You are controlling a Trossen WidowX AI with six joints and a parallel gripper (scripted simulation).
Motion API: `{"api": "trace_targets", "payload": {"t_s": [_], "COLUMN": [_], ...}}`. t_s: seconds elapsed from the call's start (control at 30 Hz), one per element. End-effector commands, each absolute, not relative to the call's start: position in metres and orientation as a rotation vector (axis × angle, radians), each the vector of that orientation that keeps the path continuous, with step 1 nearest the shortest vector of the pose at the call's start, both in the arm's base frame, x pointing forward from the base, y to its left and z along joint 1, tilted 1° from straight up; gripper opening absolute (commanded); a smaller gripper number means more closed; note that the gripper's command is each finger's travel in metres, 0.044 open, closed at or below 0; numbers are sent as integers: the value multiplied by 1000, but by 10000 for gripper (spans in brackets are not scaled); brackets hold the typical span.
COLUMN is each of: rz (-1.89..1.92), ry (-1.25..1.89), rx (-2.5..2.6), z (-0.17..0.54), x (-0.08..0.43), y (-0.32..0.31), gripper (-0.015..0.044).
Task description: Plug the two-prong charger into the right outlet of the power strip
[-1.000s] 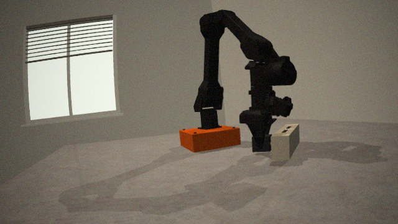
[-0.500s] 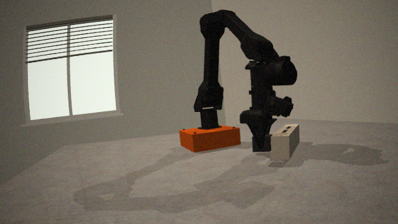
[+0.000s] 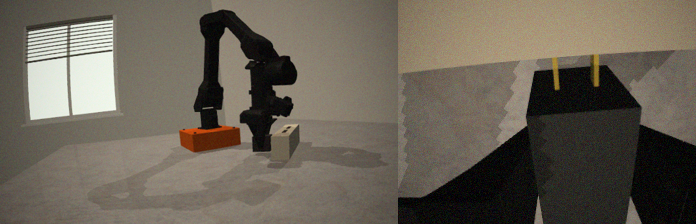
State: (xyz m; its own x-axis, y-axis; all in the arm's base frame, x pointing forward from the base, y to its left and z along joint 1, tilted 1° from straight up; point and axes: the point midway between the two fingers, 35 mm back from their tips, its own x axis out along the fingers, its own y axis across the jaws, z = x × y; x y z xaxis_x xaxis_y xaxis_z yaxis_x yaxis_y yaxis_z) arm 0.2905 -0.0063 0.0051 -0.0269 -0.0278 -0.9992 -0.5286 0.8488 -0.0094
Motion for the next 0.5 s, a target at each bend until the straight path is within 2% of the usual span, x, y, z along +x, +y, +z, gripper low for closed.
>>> {"api": "trace_targets", "payload": {"t_s": [0.0, 0.47], "rz": [416, 416], "ry": [1560, 1559], "rx": [-451, -451], "z": [6, 7], "x": [292, 294], "y": [-6, -5], "gripper": [0, 0]}}
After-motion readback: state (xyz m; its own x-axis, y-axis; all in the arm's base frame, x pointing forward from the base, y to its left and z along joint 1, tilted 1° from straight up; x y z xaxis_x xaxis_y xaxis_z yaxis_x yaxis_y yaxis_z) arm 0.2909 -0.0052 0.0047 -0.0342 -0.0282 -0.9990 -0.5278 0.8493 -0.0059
